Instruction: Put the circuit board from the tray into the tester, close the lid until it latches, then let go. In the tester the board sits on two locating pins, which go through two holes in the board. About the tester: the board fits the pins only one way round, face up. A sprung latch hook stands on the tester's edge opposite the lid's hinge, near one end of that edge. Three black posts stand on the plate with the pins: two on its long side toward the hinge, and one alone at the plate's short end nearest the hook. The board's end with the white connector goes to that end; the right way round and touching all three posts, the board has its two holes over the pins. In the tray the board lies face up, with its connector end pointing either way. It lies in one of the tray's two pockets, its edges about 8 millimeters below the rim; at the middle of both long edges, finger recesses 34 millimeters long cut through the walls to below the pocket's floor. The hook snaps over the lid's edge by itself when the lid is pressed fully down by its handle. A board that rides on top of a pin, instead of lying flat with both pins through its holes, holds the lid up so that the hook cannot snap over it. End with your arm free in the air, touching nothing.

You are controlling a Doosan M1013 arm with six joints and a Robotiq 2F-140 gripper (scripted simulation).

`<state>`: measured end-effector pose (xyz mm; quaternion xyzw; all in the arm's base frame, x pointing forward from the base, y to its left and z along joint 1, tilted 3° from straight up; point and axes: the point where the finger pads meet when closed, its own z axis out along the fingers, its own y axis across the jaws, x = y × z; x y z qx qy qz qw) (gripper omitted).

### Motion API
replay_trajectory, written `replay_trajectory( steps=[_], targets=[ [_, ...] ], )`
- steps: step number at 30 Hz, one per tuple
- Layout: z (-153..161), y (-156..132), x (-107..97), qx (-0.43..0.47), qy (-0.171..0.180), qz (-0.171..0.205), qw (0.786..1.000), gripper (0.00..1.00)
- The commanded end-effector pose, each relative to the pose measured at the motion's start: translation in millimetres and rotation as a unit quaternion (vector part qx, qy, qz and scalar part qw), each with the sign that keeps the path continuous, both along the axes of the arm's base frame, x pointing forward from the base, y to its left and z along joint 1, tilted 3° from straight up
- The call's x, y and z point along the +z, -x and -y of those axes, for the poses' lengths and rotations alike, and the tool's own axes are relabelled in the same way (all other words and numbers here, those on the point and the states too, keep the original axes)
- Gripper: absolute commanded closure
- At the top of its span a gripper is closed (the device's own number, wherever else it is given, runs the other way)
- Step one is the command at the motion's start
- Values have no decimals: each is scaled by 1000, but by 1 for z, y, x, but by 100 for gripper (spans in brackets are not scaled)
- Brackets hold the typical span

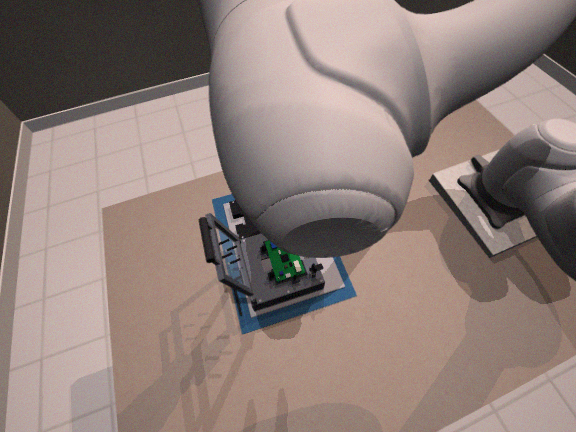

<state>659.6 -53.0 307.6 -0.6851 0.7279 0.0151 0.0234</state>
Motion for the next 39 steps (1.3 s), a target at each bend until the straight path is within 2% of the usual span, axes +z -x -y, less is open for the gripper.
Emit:
replay_trajectory(
  steps=[1,17,26,39],
  targets=[
    [0,0,0,0,0,0,1000,70],
    [0,-1,0,0,0,0,1000,70],
    [1,-15,0,0,0,0,1000,70],
    [5,-84,1,0,0,0,1000,70]
  ],
)
